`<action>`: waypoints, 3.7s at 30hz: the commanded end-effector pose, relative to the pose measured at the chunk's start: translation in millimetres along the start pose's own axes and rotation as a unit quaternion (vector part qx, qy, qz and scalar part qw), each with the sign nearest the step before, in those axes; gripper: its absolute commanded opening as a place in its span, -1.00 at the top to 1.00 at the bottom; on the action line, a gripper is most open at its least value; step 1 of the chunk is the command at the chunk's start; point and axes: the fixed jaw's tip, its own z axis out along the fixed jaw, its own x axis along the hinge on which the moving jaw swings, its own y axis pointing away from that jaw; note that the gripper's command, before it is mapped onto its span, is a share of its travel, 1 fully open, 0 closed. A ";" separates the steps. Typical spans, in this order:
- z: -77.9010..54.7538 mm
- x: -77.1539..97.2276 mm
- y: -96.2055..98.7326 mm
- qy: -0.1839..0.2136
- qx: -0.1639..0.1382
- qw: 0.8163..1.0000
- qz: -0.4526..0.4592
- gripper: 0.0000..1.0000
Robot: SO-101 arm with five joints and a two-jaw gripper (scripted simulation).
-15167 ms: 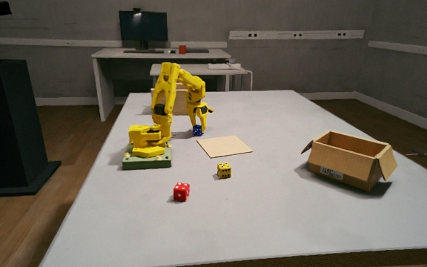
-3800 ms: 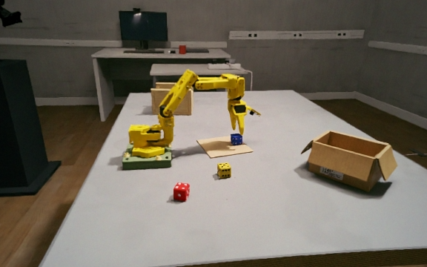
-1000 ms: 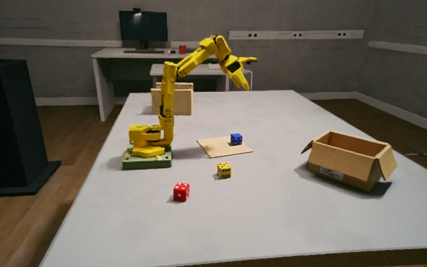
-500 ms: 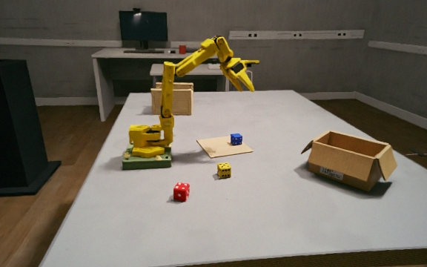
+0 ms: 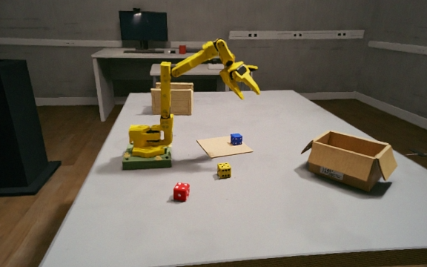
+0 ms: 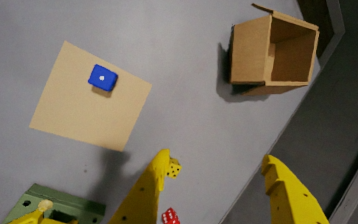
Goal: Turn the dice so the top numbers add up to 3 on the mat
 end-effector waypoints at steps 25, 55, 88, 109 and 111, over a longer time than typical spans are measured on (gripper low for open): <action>-3.2 100.0 -41.2 0.092 0.034 0.939 -0.331 0.30; -9.2 152.8 -45.5 0.146 0.003 0.864 -0.482 0.30; 48.3 178.7 -13.7 0.094 -0.173 0.866 -0.460 0.30; 67.6 188.9 5.7 0.071 -0.237 0.858 -0.451 0.30; 67.6 188.9 5.7 0.071 -0.237 0.858 -0.451 0.30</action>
